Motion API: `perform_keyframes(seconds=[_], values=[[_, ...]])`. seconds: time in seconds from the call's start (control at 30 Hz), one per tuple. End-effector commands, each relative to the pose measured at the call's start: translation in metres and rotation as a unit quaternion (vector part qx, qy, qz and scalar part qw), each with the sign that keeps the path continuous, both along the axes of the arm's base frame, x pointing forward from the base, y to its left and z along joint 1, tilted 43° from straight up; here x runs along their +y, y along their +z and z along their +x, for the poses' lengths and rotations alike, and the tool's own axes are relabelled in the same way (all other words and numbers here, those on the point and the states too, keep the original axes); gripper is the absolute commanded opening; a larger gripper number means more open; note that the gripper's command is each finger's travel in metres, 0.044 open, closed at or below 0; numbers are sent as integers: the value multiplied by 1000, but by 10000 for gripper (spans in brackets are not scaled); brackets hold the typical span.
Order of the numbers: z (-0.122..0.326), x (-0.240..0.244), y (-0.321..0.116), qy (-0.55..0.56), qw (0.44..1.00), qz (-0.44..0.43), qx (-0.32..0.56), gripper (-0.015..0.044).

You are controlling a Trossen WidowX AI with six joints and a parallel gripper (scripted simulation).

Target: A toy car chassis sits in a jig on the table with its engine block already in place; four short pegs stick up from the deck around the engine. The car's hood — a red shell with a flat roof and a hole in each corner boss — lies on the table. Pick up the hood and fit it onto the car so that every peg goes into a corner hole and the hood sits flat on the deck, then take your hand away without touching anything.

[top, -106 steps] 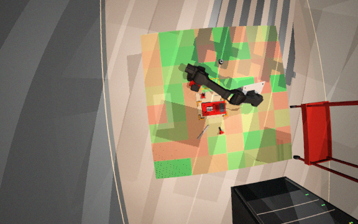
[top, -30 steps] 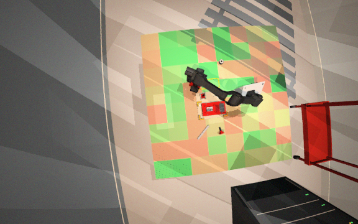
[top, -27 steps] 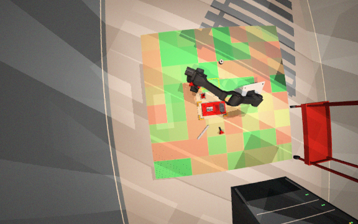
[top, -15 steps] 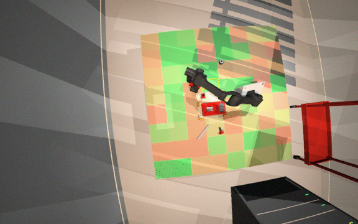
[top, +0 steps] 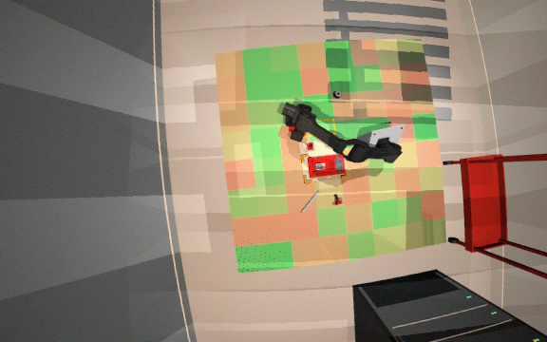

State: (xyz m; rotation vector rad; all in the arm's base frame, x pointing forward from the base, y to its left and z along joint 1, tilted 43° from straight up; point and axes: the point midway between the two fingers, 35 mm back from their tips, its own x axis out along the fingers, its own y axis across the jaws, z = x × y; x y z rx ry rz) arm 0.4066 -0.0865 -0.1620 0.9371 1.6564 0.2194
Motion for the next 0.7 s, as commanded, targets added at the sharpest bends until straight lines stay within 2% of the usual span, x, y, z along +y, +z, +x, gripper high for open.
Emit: perform_keyframes(seconds=[0.0, 0.23, 0.67], values=[[0, -1, 1, 0, 1000, 0, 0, 190], [0, -7, 8, 0, 1000, 0, 0, 6], [1, -28, 31, 0, 1000, -1, 0, 0]])
